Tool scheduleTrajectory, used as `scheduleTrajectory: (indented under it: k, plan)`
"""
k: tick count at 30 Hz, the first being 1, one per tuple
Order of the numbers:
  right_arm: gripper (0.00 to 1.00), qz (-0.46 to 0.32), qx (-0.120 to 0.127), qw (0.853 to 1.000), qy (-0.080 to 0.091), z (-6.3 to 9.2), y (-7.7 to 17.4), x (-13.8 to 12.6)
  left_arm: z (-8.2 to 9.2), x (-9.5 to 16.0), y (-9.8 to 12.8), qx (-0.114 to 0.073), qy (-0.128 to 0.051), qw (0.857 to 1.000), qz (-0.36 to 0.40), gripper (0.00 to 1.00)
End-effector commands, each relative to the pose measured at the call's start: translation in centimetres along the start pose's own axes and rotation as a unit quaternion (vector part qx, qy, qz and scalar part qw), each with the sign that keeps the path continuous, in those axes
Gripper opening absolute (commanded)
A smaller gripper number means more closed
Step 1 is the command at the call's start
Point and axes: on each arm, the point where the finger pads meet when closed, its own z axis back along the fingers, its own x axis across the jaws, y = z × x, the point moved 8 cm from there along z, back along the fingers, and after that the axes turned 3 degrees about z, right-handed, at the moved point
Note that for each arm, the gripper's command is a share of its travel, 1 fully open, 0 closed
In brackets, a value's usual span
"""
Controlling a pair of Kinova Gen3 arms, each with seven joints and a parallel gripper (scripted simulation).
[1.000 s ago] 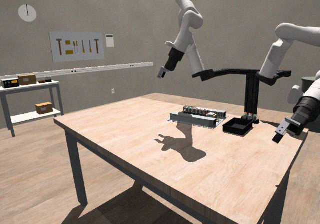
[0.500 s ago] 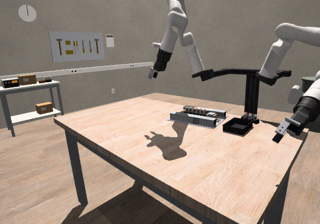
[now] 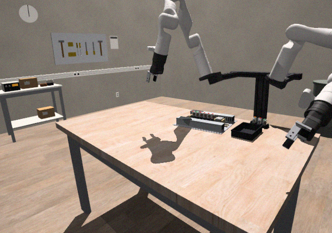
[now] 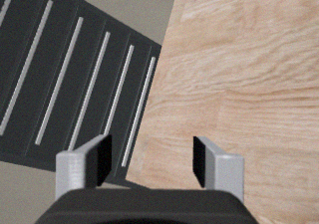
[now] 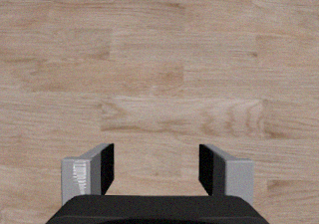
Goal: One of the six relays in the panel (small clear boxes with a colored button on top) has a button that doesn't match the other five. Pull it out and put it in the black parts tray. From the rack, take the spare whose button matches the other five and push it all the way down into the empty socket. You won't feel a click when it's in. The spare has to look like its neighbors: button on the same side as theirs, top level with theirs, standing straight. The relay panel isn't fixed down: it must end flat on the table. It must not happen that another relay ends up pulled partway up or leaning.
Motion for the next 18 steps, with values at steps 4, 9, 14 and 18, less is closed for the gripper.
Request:
scheduleTrajectory:
  k: [4,9,14,18]
  plan:
    - [1.00,-0.052,-0.015,0.998,-0.022,-1.3,3.2,0.3,0.0,-0.1,0.0,0.000,0.001,1.000,-0.001,1.00]
    - [1.00,-0.088,-0.023,0.995,-0.037,-2.2,5.4,0.7,0.0,-0.1,0.0,0.000,0.001,1.000,-0.001,1.00]
    - [1.00,-0.112,-0.029,0.992,-0.047,-2.9,6.8,1.1,0.0,-0.1,0.0,0.000,0.001,1.000,-0.001,1.00]
    - [1.00,-0.143,-0.036,0.987,-0.059,-3.6,8.6,1.6,0.0,-0.1,0.0,0.000,0.001,1.000,-0.001,1.00]
